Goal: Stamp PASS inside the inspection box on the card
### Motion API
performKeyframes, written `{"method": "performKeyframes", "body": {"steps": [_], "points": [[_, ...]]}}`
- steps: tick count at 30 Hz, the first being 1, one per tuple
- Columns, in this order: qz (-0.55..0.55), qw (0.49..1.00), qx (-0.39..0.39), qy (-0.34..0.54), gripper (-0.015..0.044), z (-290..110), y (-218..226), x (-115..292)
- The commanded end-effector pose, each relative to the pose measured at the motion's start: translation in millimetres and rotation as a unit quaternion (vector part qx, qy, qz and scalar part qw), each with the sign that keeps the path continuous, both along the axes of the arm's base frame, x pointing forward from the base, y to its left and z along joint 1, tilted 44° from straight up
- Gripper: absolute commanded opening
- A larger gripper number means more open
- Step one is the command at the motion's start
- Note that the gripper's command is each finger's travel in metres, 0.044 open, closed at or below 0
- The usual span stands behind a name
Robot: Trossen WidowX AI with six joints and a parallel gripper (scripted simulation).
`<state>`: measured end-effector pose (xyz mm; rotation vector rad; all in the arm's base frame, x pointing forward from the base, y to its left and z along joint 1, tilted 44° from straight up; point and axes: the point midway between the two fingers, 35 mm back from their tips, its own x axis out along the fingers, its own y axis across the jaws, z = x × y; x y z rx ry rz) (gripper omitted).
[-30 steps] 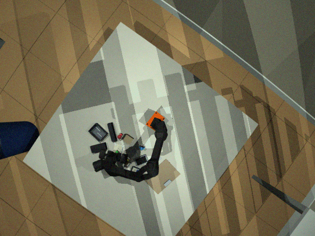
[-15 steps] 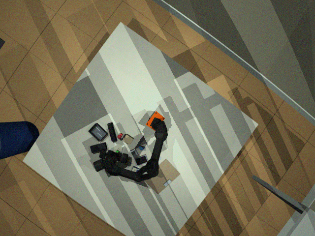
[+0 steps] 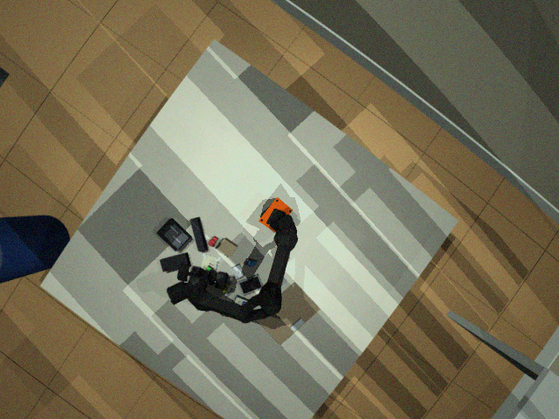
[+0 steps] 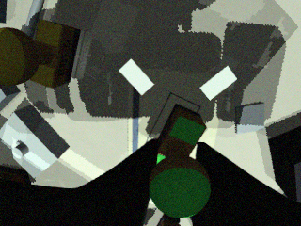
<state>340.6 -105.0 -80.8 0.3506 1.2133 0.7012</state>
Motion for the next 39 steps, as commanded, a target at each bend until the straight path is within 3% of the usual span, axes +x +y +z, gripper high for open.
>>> {"method": "performKeyframes", "body": {"steps": [1,39], "points": [[-0.002,1.000,0.004,0.002,0.0000,-2.4,3.7,-0.5],[-0.003,1.000,0.004,0.002,0.0000,-9.1,10.5,0.7]]}}
